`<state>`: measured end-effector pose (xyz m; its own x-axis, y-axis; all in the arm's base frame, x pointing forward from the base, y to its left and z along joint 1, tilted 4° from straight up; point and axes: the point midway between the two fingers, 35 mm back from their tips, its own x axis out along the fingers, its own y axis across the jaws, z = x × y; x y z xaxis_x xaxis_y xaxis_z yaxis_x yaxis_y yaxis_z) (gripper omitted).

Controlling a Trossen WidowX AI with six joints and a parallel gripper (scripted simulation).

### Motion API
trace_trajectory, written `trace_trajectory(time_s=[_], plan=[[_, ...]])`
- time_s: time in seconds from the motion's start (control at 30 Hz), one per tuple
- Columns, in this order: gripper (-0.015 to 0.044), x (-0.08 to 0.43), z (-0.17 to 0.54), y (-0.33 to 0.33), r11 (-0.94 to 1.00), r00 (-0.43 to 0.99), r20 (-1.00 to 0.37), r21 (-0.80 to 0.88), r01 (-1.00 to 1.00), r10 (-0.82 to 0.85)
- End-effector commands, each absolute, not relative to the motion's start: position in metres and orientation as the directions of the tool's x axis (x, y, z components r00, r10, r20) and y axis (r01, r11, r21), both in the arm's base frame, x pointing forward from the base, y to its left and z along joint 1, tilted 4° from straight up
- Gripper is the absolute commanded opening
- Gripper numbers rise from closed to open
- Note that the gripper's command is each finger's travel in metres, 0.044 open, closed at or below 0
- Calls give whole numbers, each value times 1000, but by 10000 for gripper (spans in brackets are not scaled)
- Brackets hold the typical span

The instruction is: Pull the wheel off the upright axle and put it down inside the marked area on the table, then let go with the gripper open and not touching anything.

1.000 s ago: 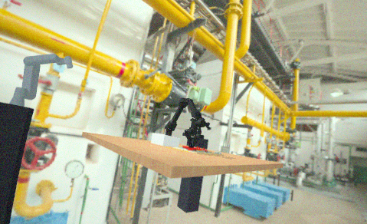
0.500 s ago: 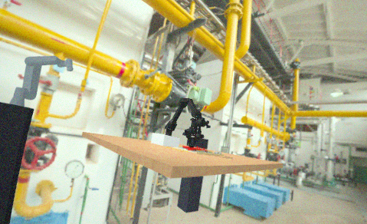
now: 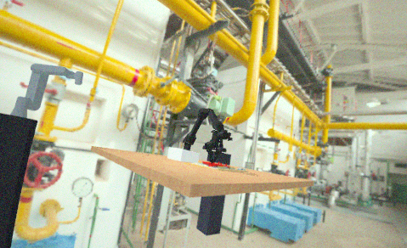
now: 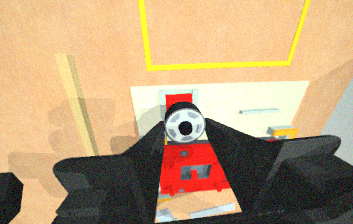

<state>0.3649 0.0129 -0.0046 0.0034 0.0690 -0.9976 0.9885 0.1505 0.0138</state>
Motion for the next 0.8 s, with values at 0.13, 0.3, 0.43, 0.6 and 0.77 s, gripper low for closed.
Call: trace_trajectory(time_s=[0.13, 0.3, 0.43, 0.6, 0.77], plan=[[0, 365, -1, 13, 151, 4, -998, 15, 988, 68], [0, 365, 1, 13, 151, 5, -998, 15, 988, 68], [0, 365, 2, 12, 151, 5, -998, 15, 988, 68], [0, 365, 4, 12, 151, 5, -998, 15, 988, 68], [0, 365, 5, 12, 151, 5, -998, 15, 988, 68]])
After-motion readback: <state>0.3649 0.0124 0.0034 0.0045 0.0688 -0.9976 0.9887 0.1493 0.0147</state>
